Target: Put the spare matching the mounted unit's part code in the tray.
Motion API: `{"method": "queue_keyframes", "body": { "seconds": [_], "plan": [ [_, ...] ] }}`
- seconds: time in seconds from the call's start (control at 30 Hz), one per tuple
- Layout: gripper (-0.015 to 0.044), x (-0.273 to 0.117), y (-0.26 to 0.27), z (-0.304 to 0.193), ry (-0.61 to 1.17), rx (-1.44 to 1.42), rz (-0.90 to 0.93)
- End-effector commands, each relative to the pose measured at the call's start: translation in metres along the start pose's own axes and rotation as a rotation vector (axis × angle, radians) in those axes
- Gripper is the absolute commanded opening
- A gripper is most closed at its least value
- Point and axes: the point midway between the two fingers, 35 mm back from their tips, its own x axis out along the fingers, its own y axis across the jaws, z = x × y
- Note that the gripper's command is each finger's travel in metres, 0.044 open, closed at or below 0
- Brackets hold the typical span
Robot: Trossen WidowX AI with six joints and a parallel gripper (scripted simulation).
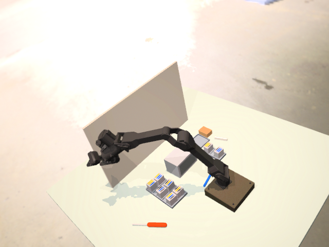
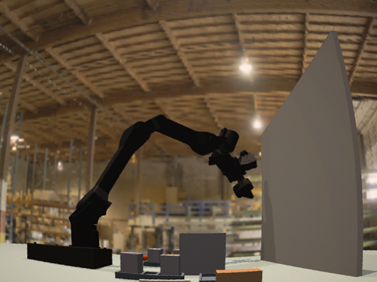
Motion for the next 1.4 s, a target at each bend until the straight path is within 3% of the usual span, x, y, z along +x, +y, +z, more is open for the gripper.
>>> {"method": "queue_keyframes", "body": {
  "seconds": [0.0,0.43,0.73,1.37],
  "plan": [
    [0.0440,-0.023,-0.050,0.006,0.065,-0.019,-0.169],
    [0.0440,-0.149,-0.218,0.041,0.368,-0.117,-0.652],
    [0.0440,-0.259,-0.289,0.034,0.684,-0.125,-0.799],
    [0.0440,-0.261,-0.290,0.034,0.690,-0.125,-0.800]
  ]
}}
